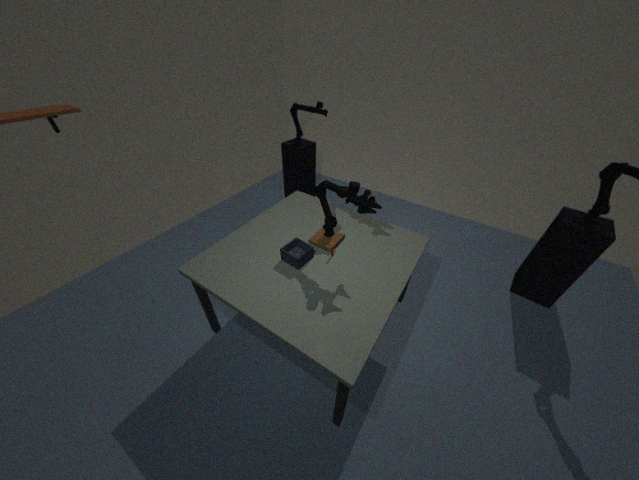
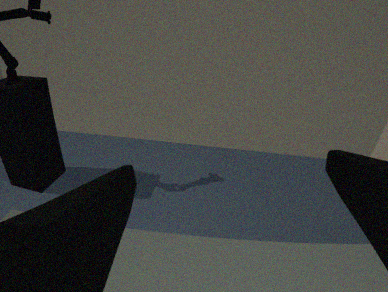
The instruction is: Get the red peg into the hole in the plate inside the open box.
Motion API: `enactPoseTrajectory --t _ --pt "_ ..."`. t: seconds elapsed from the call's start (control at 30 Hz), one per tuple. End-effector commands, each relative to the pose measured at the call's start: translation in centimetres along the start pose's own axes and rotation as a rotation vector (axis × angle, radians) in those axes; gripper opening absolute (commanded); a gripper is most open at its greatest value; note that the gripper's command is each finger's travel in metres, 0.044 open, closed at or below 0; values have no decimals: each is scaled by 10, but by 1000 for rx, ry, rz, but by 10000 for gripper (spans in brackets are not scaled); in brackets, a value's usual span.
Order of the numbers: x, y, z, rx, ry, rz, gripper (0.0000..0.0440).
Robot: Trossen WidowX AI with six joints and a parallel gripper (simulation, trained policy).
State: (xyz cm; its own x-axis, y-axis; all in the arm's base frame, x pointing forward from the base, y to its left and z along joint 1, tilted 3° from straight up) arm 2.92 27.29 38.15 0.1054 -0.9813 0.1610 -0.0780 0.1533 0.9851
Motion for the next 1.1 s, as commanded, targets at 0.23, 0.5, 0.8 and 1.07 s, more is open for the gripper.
enactPoseTrajectory --t 0.23,0.5,0.8,1.07 --pt "17 -31 -41 -289 -202 133 440" --pt "31 -55 -64 -512 -354 210 440" --pt "49 -82 -83 -766 -527 280 440" --pt "65 -107 -94 -991 -684 332 440"
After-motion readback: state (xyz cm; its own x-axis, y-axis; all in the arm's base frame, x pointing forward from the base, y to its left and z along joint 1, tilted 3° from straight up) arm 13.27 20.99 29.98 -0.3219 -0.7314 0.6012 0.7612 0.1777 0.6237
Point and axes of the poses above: the point midway between the two fingers, 35 mm back from their tips, its own x axis back along the fingers, its own z axis across the jaws, y = z × x, the point moved 8 cm from there along x, back along the fingers, and after that the axes turned 7 degrees about -x, right-handed, at the moved point
